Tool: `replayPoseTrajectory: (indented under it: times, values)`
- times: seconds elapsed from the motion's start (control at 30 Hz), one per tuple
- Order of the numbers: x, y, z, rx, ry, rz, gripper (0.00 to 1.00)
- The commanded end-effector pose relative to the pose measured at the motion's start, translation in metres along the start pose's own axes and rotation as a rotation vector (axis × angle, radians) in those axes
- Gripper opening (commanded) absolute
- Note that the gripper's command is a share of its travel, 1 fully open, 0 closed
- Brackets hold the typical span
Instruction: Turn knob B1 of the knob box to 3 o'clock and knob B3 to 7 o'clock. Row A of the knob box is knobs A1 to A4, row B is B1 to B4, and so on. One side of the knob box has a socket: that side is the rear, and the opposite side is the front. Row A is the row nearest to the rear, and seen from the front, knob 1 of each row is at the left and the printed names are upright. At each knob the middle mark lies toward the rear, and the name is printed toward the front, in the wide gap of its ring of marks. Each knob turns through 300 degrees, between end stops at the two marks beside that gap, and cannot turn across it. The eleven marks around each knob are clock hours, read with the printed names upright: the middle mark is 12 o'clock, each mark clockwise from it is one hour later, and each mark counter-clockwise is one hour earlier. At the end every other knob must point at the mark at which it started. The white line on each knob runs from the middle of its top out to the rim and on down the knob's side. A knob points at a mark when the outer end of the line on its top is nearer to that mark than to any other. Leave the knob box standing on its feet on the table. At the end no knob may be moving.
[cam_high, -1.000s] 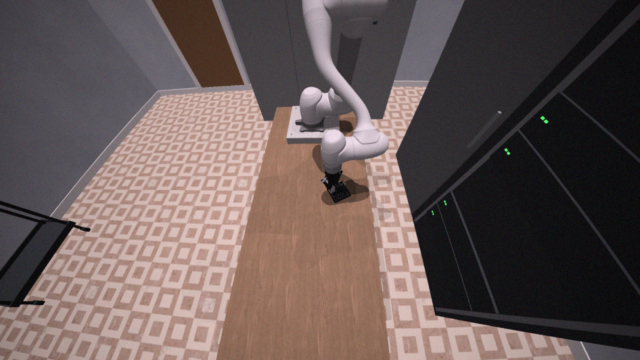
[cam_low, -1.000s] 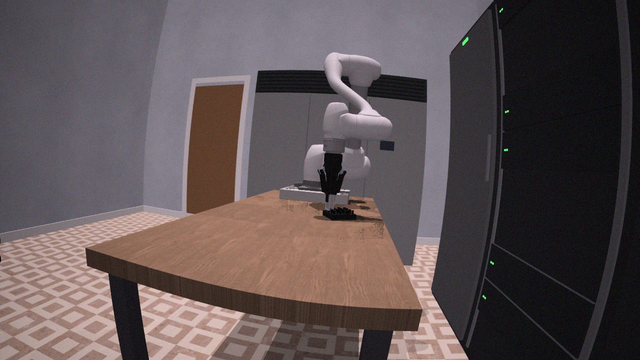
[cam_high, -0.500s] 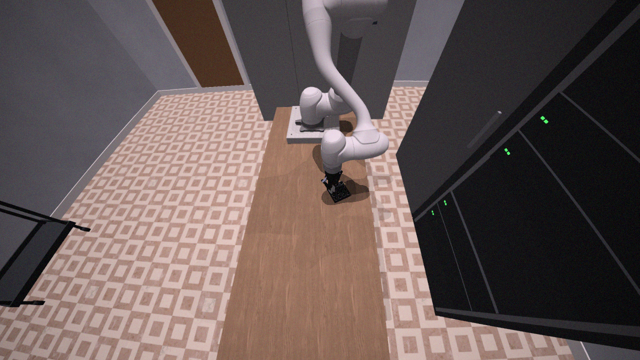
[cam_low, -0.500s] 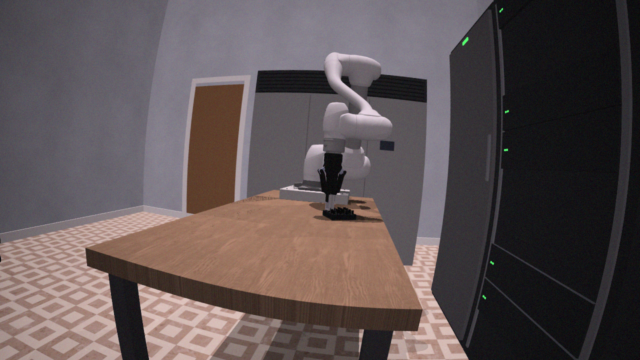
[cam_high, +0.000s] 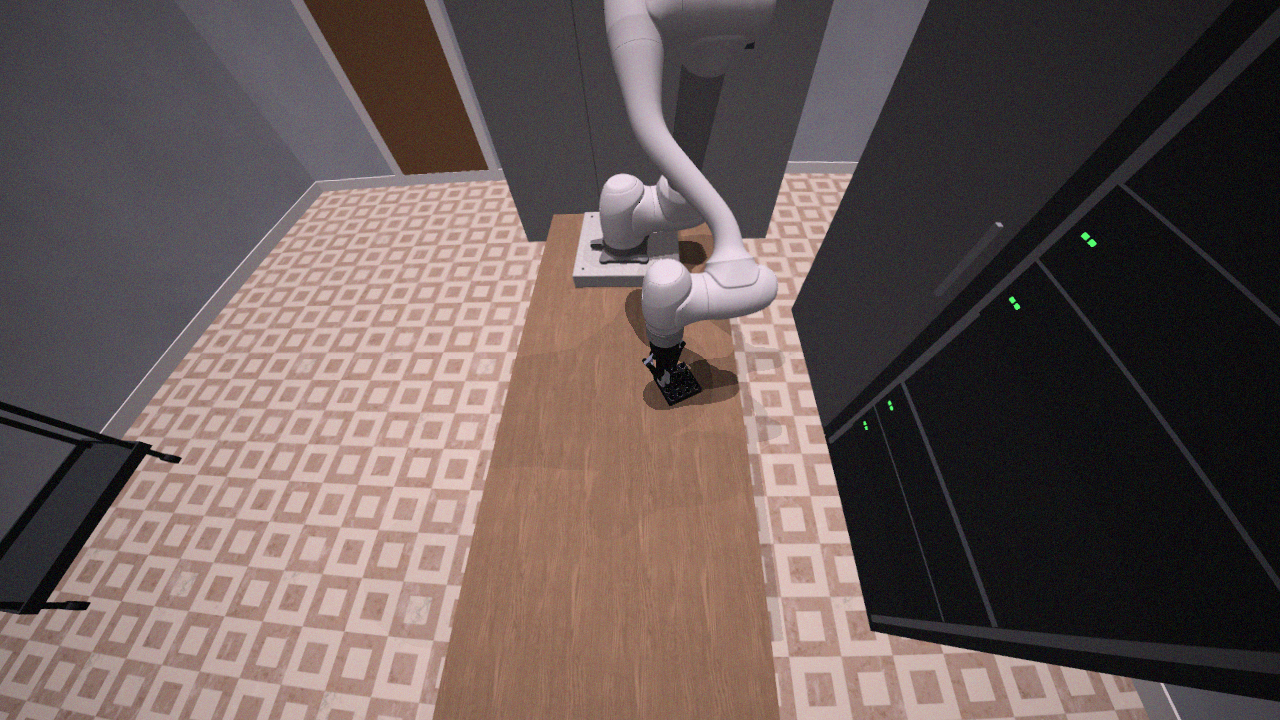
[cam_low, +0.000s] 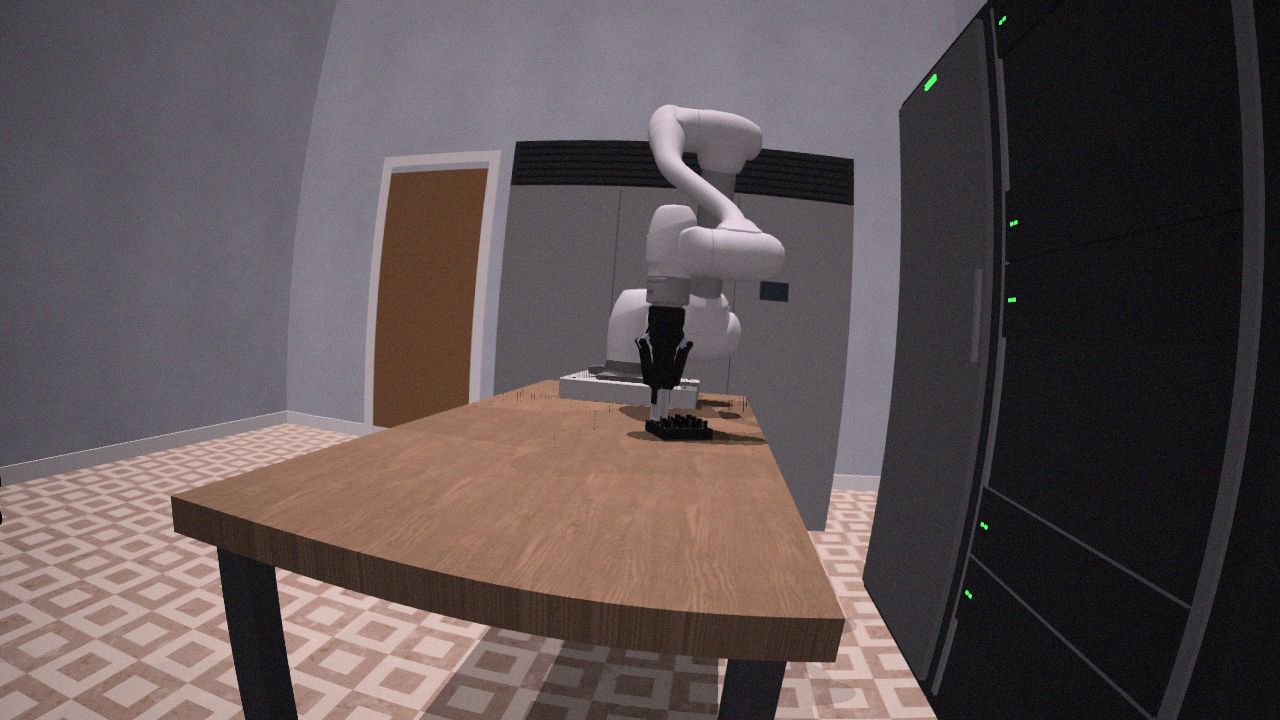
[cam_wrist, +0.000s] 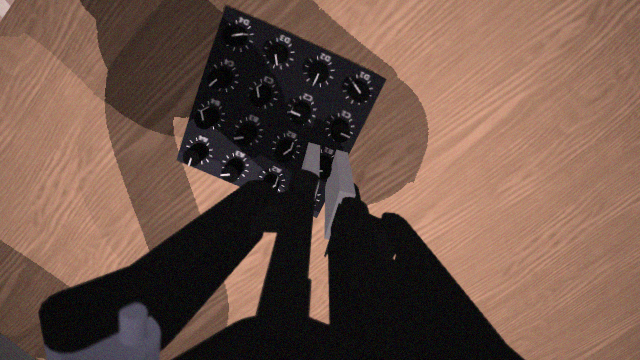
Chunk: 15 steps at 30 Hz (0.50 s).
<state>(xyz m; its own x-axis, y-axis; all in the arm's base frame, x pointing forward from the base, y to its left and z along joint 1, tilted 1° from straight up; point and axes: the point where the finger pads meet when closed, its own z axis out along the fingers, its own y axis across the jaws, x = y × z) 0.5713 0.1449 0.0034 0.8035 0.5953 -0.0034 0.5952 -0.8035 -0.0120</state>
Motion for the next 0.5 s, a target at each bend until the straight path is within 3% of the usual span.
replayPoseTrajectory:
  times: [0.0,0.47]
  values:
    - [0.0000,0.0000,-0.0001,0.000,0.000,0.033,0.05]
    - [0.0000,0.0000,-0.0001,0.000,0.000,0.306,0.05]
